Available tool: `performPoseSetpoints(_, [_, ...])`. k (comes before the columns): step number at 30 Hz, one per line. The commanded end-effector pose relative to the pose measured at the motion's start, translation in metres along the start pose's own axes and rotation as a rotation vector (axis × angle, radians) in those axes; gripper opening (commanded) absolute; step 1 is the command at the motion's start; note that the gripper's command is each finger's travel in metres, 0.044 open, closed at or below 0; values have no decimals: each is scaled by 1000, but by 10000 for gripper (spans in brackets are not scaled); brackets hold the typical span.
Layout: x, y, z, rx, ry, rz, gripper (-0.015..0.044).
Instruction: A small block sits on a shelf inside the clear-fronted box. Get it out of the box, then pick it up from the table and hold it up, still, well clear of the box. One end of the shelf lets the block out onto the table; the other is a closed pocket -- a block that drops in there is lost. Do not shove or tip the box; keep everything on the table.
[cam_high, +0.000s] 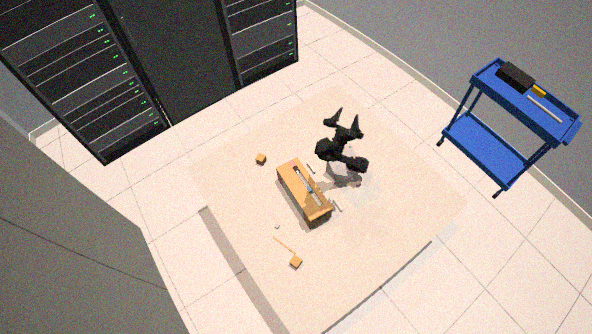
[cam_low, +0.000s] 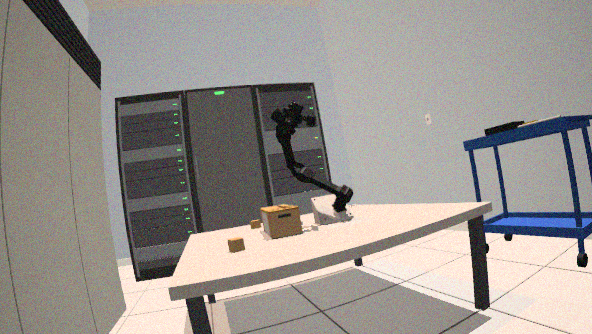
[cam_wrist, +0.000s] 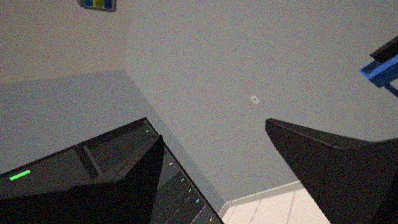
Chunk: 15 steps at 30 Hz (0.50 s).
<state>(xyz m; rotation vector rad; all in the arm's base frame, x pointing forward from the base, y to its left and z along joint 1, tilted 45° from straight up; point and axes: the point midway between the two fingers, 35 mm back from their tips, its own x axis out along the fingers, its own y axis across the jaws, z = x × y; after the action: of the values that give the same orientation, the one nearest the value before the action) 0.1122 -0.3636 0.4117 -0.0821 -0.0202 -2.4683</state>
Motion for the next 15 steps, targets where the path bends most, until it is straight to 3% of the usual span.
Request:
performPoseSetpoints(1, [0, -1, 0, 0, -2, -2, 400])
performPoseSetpoints(5, [11, -22, 12, 0, -41, -58, 400])
performPoseSetpoints(15, [76, -146, 75, -57, -121, -421, 400])
